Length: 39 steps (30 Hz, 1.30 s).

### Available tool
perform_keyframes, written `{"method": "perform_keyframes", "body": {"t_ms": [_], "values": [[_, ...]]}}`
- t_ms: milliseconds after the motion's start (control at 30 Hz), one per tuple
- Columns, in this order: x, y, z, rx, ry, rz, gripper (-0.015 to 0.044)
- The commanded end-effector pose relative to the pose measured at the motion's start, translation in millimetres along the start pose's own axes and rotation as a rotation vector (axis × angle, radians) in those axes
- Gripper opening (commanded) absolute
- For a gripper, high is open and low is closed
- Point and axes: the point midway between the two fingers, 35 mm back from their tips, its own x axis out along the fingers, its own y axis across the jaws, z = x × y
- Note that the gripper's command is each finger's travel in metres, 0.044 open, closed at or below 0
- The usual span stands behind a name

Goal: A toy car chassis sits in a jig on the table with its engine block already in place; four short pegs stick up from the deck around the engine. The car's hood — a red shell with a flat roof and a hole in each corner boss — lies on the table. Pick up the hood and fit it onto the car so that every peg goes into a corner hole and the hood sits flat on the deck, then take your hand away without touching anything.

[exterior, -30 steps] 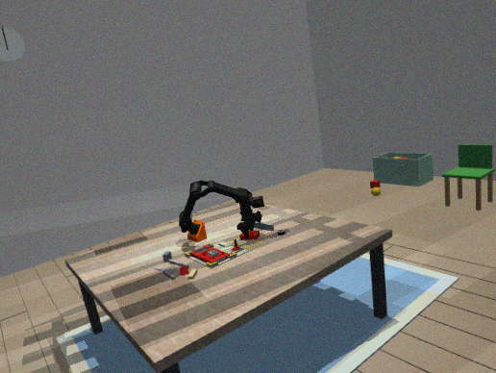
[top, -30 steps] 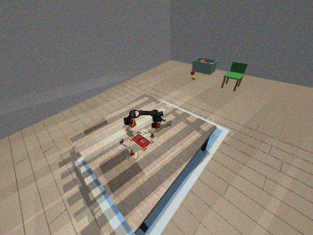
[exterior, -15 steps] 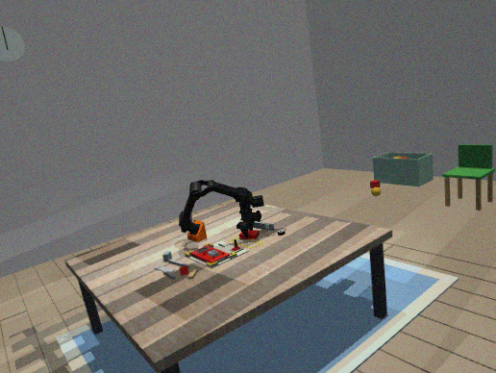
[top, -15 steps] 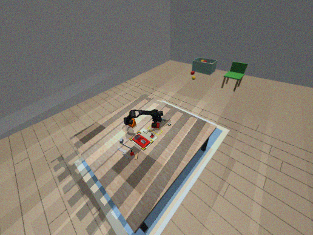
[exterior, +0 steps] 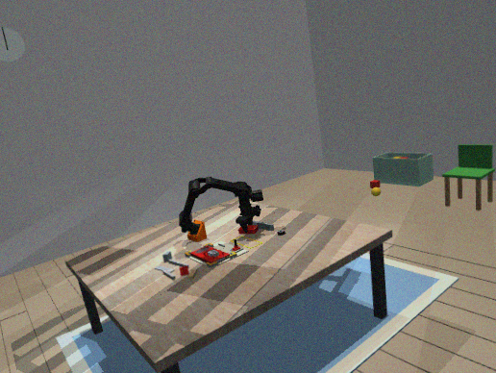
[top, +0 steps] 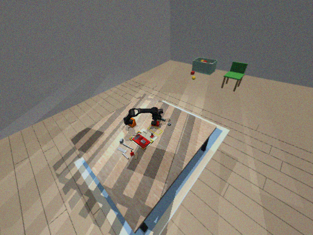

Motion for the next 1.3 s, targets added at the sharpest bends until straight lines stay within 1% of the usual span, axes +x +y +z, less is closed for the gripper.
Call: {"method": "perform_keyframes", "body": {"t_ms": [0,567,800,900,1267], "values": [[-13,0,2,0.009,-0.011,0.006,0.0000],[-54,0,2,0.009,-0.012,0.008,0.0000],[-63,0,1,0.008,-0.012,0.008,0.0000],[-60,-1,1,0.003,-0.007,0.004,0.0000],[-65,-38,1,0.061,-0.008,0.037,0.0000]]}}
